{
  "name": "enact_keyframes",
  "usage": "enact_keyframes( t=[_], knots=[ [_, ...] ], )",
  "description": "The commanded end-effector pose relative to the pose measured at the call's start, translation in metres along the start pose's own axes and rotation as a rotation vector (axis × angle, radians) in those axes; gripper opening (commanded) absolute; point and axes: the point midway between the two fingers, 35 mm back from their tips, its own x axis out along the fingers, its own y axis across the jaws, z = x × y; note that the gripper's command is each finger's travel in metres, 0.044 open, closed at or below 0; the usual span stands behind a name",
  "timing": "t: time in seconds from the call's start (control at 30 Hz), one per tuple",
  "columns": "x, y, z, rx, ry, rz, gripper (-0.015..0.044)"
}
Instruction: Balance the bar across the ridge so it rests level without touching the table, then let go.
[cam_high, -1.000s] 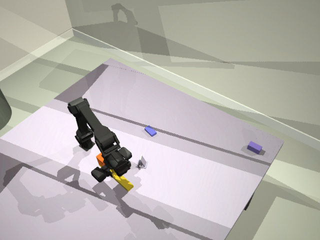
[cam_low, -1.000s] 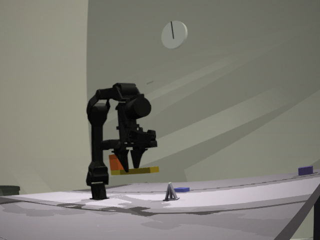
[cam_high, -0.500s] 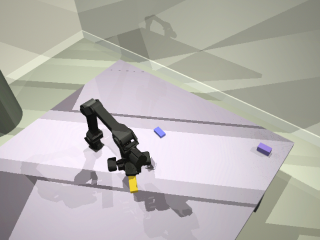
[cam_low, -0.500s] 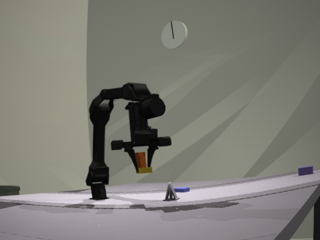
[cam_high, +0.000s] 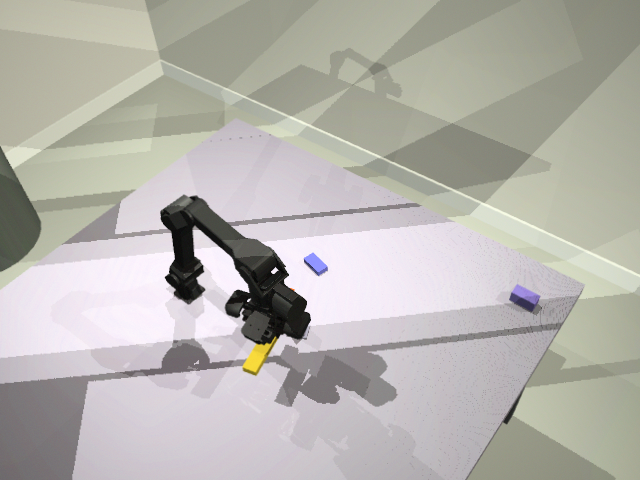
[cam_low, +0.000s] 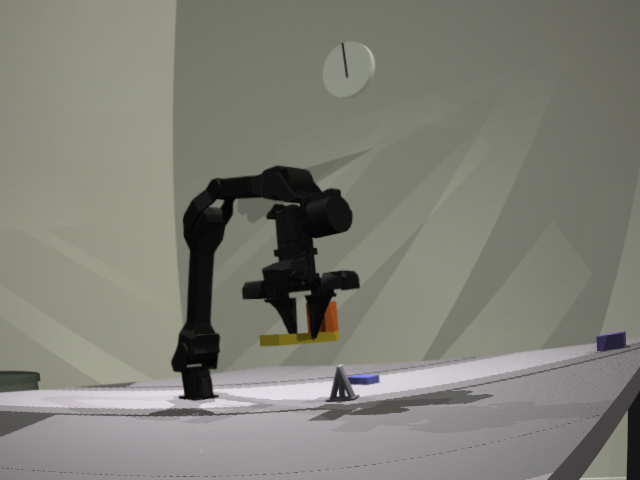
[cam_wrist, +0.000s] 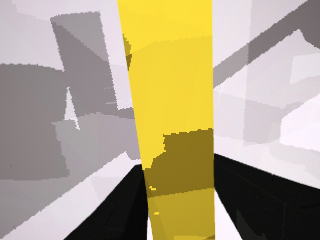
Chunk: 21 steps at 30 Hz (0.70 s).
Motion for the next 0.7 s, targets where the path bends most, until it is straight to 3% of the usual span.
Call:
enact_keyframes(
  t=[0.0, 0.67],
  knots=[
    [0.000, 0.003, -0.009, 0.170, 0.003, 0.000, 0.0000],
    [-0.001, 0.001, -0.055, 0.966, 0.007, -0.004, 0.0000]
  ],
)
